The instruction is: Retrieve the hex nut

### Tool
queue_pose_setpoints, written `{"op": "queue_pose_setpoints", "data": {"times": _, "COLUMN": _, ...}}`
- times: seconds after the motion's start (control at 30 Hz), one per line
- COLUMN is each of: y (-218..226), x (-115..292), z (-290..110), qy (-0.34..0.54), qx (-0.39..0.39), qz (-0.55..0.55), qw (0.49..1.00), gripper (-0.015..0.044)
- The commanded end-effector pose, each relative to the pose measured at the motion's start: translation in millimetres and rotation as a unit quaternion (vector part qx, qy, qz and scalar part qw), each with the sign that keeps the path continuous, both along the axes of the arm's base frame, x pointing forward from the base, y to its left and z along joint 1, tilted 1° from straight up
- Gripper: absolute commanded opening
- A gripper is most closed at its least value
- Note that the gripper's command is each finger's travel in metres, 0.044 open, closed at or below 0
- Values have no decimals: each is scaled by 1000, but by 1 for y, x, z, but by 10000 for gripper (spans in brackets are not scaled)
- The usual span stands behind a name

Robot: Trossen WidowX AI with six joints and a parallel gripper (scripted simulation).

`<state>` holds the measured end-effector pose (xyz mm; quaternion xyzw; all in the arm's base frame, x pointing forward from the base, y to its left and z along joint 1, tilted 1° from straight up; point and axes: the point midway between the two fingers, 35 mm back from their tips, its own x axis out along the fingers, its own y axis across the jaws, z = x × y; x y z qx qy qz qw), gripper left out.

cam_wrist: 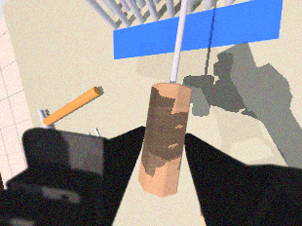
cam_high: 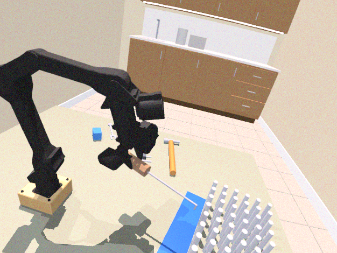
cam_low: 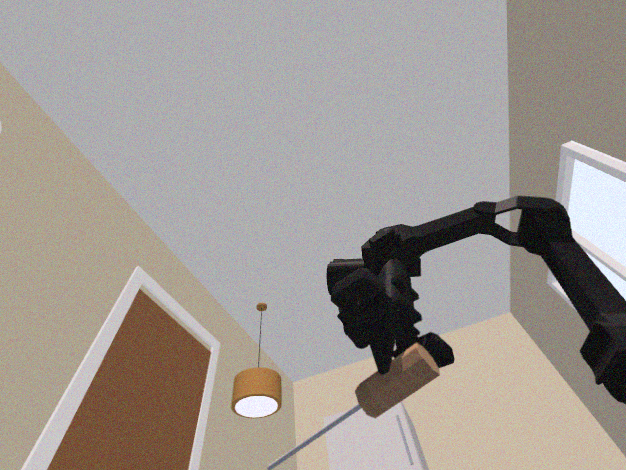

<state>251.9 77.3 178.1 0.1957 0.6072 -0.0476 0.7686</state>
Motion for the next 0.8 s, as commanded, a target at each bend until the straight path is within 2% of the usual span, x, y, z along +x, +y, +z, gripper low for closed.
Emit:
{"op": "queue_pose_setpoints", "data": {"times": 0.0, "y": -16, "x": 0, "z": 2, "qy": -24, "qx": 1, "qz": 25, "qw": 999, "gripper": 0}}
{"op": "queue_pose_setpoints", "data": {"times": 0.23, "y": -38, "x": -2, "z": 1, "qy": -53, "qx": -4, "qz": 55, "qw": 997, "gripper": 0}}
{"op": "queue_pose_setpoints", "data": {"times": 0.47, "y": -38, "x": -1, "z": -2, "qy": -54, "qx": -5, "qz": 56, "qw": 997, "gripper": 0}}
{"op": "queue_pose_setpoints", "data": {"times": 0.77, "y": -38, "x": 11, "z": -42, "qy": -54, "qx": -4, "qz": 57, "qw": 997, "gripper": 0}}
